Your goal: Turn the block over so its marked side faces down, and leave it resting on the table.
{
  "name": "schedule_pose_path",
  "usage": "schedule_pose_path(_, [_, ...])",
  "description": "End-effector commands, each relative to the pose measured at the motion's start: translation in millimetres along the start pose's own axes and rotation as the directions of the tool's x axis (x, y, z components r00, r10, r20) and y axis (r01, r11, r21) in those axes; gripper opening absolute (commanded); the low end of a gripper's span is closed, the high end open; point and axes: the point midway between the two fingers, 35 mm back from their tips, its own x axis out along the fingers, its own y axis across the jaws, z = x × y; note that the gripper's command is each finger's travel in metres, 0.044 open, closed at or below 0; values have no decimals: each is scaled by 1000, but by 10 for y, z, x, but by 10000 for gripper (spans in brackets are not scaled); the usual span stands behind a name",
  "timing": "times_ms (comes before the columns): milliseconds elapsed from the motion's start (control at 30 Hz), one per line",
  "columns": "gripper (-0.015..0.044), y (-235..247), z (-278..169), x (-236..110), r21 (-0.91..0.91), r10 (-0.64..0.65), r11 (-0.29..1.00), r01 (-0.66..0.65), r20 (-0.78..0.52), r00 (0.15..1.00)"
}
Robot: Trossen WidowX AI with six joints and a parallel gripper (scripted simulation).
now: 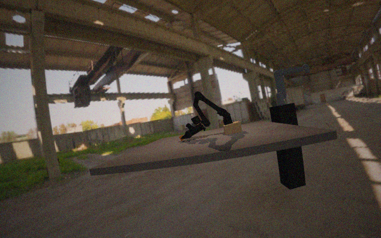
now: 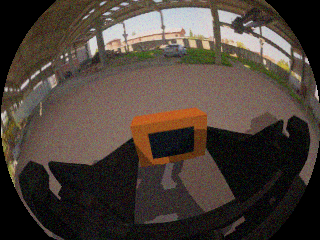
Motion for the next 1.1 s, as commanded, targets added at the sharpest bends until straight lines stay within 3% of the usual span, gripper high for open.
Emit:
schedule_pose_path(0, [105,-5,6,-2,-6,-3,1000,3,3,1000])
schedule_pose_path(433, [440,-5,6,-2,-6,-3,1000,3,3,1000])
schedule_pose_path(1067, [440,-5,6,-2,-6,-3,1000,3,3,1000])
